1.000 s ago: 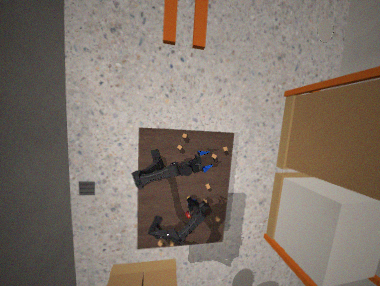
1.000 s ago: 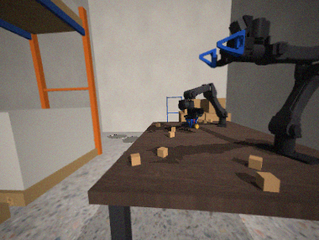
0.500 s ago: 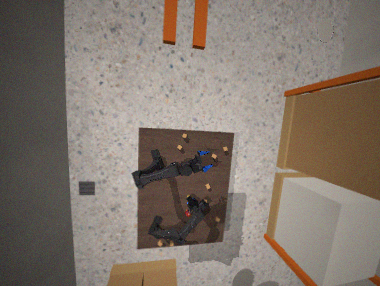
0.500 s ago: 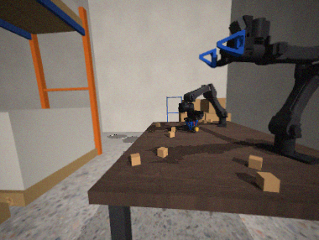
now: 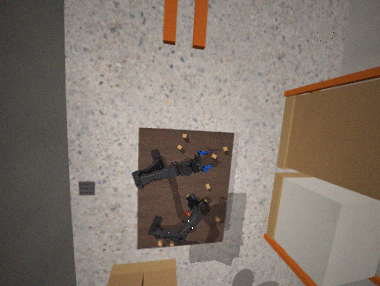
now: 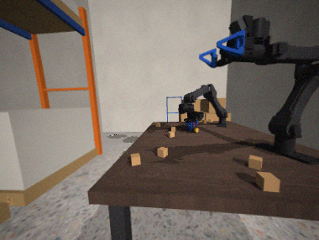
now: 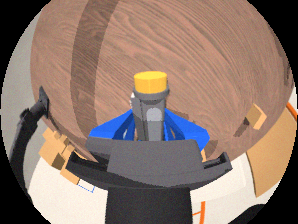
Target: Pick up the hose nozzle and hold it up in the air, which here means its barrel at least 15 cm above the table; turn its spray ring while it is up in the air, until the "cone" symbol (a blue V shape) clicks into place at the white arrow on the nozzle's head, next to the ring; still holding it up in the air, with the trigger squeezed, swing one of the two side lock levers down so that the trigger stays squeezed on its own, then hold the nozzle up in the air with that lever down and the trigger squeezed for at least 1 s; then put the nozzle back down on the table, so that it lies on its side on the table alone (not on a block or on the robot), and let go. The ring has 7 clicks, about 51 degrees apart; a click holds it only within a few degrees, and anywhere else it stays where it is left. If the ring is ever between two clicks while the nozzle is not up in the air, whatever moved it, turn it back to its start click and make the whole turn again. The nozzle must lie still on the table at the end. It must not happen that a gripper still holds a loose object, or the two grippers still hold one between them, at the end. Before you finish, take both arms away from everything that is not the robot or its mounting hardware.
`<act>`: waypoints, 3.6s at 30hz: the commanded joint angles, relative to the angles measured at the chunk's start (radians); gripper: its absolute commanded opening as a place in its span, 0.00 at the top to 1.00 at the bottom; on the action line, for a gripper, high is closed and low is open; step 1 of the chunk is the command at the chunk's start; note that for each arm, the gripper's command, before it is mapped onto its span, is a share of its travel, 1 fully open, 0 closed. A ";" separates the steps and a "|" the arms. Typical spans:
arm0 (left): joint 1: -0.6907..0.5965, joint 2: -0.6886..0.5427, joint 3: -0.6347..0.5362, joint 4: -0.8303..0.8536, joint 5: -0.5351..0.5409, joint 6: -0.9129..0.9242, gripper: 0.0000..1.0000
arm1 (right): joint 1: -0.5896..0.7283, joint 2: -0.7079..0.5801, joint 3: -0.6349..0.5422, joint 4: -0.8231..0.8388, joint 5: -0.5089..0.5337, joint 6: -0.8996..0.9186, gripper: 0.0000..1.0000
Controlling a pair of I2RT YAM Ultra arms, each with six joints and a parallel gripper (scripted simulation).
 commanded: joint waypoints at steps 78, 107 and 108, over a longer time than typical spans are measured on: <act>0.001 -0.008 0.019 0.001 0.005 -0.009 0.00 | -0.205 -0.285 0.016 0.122 -0.008 0.346 0.37; 0.001 -0.008 0.019 0.001 0.005 -0.009 0.00 | -0.560 -0.743 -0.405 0.649 -0.005 0.845 0.37; 0.001 -0.008 0.019 0.001 0.005 -0.009 0.00 | -0.572 -0.759 -0.420 0.668 -0.006 0.864 0.37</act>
